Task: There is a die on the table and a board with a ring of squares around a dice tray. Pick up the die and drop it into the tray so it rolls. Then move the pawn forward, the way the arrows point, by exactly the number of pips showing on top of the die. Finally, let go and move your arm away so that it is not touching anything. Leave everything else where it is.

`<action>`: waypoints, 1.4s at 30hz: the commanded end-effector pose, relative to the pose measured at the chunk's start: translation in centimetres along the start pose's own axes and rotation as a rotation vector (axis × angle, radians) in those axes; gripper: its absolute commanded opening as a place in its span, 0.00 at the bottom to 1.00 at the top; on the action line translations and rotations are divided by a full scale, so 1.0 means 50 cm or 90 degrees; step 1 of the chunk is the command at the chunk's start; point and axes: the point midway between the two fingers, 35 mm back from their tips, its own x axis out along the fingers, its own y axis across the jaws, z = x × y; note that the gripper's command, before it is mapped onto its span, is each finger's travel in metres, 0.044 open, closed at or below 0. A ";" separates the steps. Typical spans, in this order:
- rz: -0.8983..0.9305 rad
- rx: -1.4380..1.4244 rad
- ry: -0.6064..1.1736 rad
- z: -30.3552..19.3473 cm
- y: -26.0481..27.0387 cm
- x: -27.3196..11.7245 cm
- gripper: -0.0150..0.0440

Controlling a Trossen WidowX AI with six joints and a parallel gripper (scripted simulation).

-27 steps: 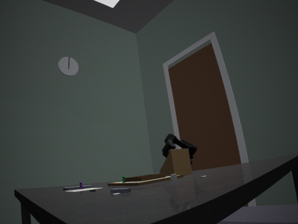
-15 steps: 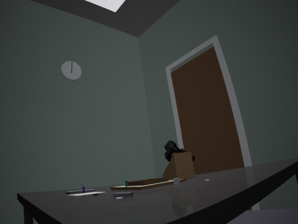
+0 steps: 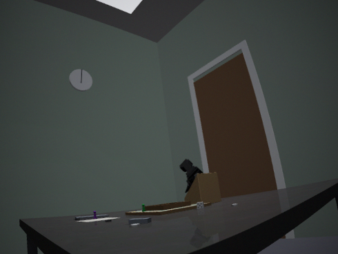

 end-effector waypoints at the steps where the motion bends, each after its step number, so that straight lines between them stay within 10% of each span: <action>1: 0.023 -0.038 0.024 -0.047 0.039 0.076 0.72; 42: 0.189 -0.309 0.225 -0.745 0.222 0.497 0.72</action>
